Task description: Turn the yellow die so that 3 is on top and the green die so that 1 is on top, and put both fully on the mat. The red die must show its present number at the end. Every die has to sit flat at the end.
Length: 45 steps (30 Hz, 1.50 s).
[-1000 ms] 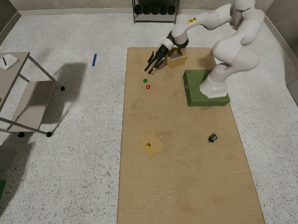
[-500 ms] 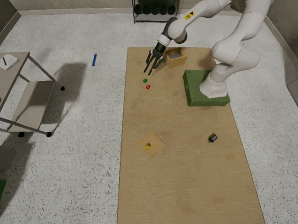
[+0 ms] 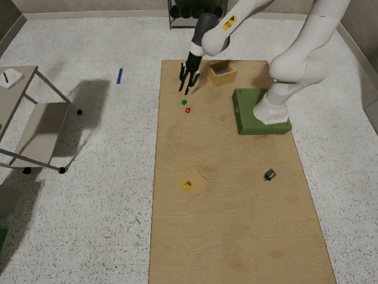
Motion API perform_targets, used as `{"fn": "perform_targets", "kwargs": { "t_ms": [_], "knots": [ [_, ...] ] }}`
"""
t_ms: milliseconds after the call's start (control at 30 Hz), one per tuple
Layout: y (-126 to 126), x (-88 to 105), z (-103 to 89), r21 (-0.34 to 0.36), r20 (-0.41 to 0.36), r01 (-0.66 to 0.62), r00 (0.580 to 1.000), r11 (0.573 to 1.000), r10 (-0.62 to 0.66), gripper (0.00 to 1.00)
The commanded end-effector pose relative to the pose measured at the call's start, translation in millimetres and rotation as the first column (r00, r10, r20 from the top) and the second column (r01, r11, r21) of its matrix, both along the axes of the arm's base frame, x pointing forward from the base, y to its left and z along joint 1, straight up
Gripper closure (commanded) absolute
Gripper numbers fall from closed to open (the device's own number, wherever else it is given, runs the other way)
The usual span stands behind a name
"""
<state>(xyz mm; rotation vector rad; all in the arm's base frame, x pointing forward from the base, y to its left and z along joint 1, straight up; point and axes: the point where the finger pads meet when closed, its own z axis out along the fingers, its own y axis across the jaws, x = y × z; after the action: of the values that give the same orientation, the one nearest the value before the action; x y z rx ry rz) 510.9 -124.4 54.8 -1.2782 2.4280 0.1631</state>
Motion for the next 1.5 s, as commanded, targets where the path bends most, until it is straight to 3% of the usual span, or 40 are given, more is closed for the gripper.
{"fn": "perform_targets", "kwargs": {
  "t_ms": [0,100,200,300,633,833,867,1300,1400,1467],
  "knots": [
    [4.3,-1.3,0.0,-0.026,-0.121,0.12,0.985,0.992,-0.122,0.68],
    [7.8,1.8,2.8,-0.079,-0.158,0.117,0.979,0.99,-0.128,0.68],
    [8.4,2.4,3.4,-0.089,-0.165,0.116,0.978,0.989,-0.129,0.68],
    [11.1,5.9,7.2,-0.165,-0.212,0.11,0.967,0.98,-0.144,0.68],
    [18.2,11.7,12.1,-0.26,-0.28,0.09,0.946,0.961,-0.164,0.68],
    [18.2,12.5,13.1,-0.277,-0.288,0.088,0.943,0.957,-0.17,0.68],
    [18.2,12.5,13.1,-0.277,-0.288,0.088,0.943,0.957,-0.17,0.0],
    [17.9,12.3,12.2,-0.277,-0.288,0.054,0.948,0.959,-0.136,0.0],
    [16.4,11.1,7.8,-0.278,-0.289,-0.125,0.956,0.952,0.042,0.0],
    [16.1,10.8,6.7,-0.278,-0.289,-0.169,0.953,0.946,0.085,0.0]
  ]
}}
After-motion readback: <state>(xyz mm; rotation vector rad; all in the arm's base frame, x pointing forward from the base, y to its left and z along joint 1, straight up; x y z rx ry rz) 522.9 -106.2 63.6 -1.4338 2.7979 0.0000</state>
